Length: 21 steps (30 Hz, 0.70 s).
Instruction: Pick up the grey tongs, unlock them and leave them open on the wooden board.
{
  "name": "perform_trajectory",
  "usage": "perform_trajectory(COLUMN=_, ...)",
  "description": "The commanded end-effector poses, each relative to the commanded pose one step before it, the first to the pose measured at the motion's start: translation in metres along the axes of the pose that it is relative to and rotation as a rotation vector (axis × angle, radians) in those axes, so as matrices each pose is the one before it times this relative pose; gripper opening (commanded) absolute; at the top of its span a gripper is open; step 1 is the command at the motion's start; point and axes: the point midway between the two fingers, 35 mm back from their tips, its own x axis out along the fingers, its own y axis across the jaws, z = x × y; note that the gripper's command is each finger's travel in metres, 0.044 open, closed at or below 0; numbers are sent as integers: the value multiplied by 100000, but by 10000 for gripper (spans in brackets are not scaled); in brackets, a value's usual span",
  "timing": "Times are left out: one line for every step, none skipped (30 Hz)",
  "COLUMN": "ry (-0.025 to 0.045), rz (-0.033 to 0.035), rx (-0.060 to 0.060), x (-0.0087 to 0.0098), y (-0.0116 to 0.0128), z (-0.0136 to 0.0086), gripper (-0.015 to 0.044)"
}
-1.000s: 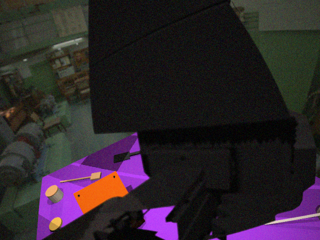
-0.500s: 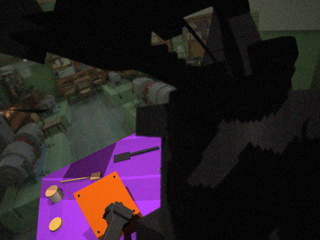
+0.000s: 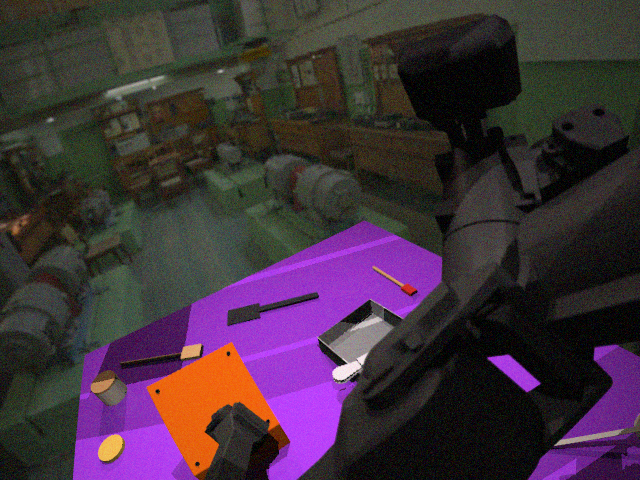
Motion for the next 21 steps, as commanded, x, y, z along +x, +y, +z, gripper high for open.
perform_trajectory(ry=1959, rz=-6557, rx=363, x=1317, y=-2404, z=-403, gripper=260)
perform_trajectory(ry=469, rz=-2113, rx=-107, x=416, y=-695, z=-83, gripper=260)
perform_trajectory(ry=679, rz=-2812, rx=-85, x=566, y=-924, z=-120, gripper=260)
perform_trajectory(ry=800, rz=-1462, rx=1252, x=269, y=-595, z=-180, gripper=260)
perform_trajectory(ry=250, rz=-1254, rx=139, x=253, y=-438, z=-48, gripper=260)
perform_trajectory(ry=419, rz=-1845, rx=81, x=345, y=-614, z=-59, gripper=260)
perform_trajectory(ry=596, rz=-2528, rx=108, x=473, y=-841, z=-85, gripper=260)
perform_trajectory(ry=642, rz=-2862, rx=513, x=584, y=-985, z=-93, gripper=260)
perform_trajectory(ry=847, rz=-3052, rx=-181, x=635, y=-976, z=-142, gripper=260)
perform_trajectory(ry=1086, rz=-3680, rx=-240, x=771, y=-1171, z=-185, gripper=260)
perform_trajectory(ry=1334, rz=-4214, rx=-304, x=893, y=-1333, z=-231, gripper=260)
perform_trajectory(ry=1525, rz=-4474, rx=-359, x=962, y=-1405, z=-268, gripper=260)
perform_trajectory(ry=1658, rz=-4521, rx=-402, x=990, y=-1407, z=-294, gripper=260)
perform_trajectory(ry=1262, rz=-3384, rx=-903, x=694, y=-1198, z=-210, gripper=260)
perform_trajectory(ry=1063, rz=-2653, rx=-698, x=558, y=-936, z=-182, gripper=260)
perform_trajectory(ry=1474, rz=-3322, rx=-316, x=770, y=-1006, z=-268, gripper=260)
perform_trajectory(ry=1855, rz=-3971, rx=-412, x=931, y=-1195, z=-338, gripper=260)
perform_trajectory(ry=2172, rz=-4387, rx=-503, x=1046, y=-1310, z=-397, gripper=260)
perform_trajectory(ry=1113, rz=-4154, rx=878, x=730, y=-1072, z=-297, gripper=260)
perform_trajectory(ry=1577, rz=-2705, rx=-630, x=696, y=-824, z=-270, gripper=260)
perform_trajectory(ry=1910, rz=-3382, rx=-556, x=862, y=-974, z=-342, gripper=260)
